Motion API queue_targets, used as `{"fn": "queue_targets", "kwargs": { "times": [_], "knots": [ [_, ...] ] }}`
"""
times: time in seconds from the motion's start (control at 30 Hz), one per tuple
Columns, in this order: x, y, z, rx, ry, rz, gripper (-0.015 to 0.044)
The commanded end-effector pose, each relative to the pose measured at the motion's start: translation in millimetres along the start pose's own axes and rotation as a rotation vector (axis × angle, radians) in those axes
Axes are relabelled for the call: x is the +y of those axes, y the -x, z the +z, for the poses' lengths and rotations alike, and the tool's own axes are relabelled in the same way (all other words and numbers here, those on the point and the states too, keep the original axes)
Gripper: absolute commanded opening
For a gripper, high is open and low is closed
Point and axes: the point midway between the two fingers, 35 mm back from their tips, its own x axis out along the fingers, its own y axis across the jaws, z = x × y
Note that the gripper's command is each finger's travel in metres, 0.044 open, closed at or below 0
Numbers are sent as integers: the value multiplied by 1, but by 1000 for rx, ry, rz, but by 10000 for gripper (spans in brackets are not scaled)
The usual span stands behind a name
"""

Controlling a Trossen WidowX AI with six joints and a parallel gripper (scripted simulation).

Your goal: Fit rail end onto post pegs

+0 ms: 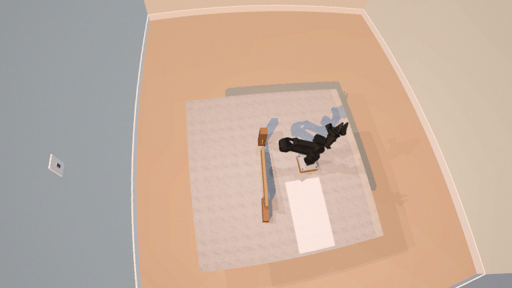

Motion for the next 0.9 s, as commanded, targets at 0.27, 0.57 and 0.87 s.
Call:
{"fn": "queue_targets", "kwargs": {
  "times": [0.27,0.57,0.87],
  "knots": [
    [14,-10,-95,358,227,179,440],
    [-14,33,-211,840,435,344,440],
    [-87,126,-289,1366,569,443,440]
  ]
}}
